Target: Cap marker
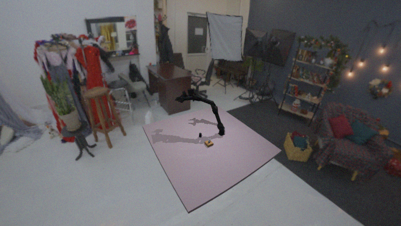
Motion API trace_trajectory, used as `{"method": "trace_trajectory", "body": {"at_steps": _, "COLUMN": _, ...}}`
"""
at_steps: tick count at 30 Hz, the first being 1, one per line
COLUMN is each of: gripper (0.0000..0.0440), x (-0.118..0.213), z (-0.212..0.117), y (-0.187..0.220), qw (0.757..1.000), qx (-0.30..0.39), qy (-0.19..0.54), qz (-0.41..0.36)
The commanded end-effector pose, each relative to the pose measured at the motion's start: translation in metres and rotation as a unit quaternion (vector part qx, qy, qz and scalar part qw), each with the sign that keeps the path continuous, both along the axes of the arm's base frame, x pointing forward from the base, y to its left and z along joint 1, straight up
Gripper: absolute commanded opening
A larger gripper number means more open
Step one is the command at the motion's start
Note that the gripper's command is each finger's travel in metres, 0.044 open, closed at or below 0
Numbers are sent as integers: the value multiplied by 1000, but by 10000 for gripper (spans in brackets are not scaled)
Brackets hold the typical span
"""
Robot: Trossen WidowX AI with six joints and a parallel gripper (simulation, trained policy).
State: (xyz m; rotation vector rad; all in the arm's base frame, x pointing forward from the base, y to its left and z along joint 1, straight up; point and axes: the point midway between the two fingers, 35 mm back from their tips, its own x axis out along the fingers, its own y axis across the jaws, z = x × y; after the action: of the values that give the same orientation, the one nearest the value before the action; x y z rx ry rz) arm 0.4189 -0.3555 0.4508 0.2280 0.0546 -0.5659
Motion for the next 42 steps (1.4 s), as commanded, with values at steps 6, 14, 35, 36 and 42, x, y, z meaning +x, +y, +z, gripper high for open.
{"method": "trace_trajectory", "body": {"at_steps": 6, "gripper": 244, "x": 2, "z": -16, "y": 12, "qw": 999, "qx": 31, "qy": 26, "qz": -1}}
{"method": "trace_trajectory", "body": {"at_steps": 14, "gripper": 213, "x": 4, "z": -38, "y": 34, "qw": 995, "qx": 72, "qy": 64, "qz": 3}}
{"method": "trace_trajectory", "body": {"at_steps": 35, "gripper": 249, "x": -2, "z": -86, "y": 97, "qw": 974, "qx": 162, "qy": 158, "qz": 7}}
{"method": "trace_trajectory", "body": {"at_steps": 36, "gripper": 251, "x": -3, "z": -88, "y": 99, "qw": 973, "qx": 166, "qy": 162, "qz": 7}}
{"method": "trace_trajectory", "body": {"at_steps": 42, "gripper": 260, "x": -7, "z": -102, "y": 115, "qw": 964, "qx": 188, "qy": 188, "qz": 5}}
